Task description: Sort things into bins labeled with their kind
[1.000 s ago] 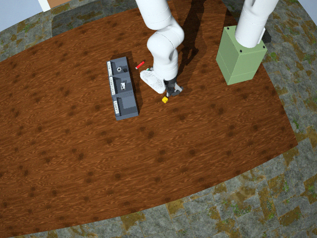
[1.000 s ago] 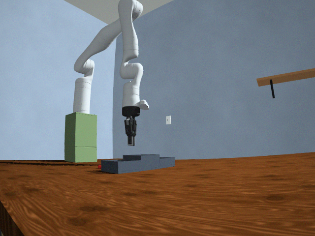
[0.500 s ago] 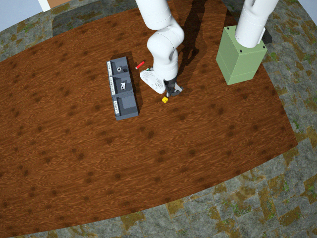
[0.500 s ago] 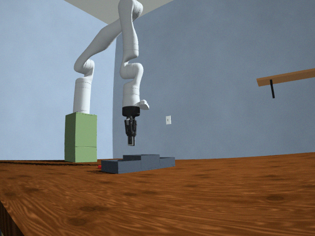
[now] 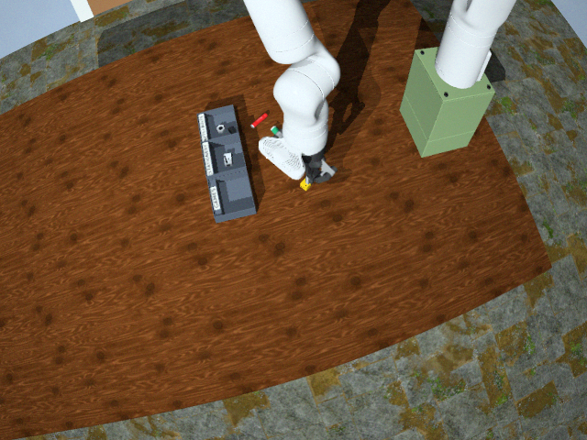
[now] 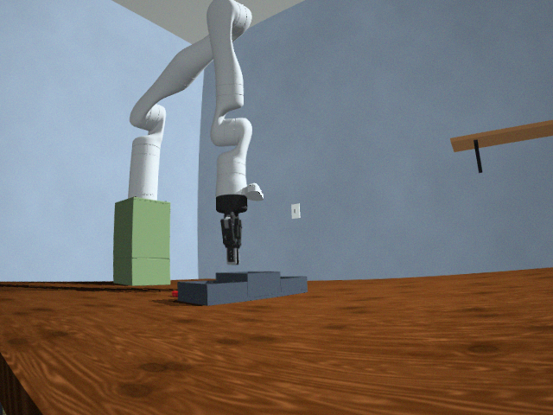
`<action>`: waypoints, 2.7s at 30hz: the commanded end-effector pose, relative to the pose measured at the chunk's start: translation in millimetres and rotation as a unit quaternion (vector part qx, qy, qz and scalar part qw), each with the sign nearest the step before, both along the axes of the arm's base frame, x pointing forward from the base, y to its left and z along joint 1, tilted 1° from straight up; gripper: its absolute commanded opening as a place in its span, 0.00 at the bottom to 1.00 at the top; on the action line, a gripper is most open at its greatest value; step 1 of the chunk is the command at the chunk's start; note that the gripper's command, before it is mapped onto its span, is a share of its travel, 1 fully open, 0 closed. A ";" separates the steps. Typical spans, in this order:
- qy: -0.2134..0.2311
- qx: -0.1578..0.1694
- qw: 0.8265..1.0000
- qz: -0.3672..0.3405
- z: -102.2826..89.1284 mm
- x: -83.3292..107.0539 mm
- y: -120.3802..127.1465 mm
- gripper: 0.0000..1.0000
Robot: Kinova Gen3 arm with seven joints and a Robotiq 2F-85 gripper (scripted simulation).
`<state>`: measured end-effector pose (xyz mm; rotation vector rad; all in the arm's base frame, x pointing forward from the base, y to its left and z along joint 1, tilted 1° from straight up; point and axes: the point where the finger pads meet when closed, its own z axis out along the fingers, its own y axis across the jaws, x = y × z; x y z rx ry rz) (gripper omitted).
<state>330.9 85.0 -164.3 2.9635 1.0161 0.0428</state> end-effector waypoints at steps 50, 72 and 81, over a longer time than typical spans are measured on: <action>0.009 0.000 1.000 -0.004 -56.0 -6.0 -1.7 0.31; 0.009 0.000 1.000 -0.004 -56.0 -5.7 -1.7 0.11; 0.009 0.000 1.000 -0.004 -56.0 -5.7 -1.7 0.11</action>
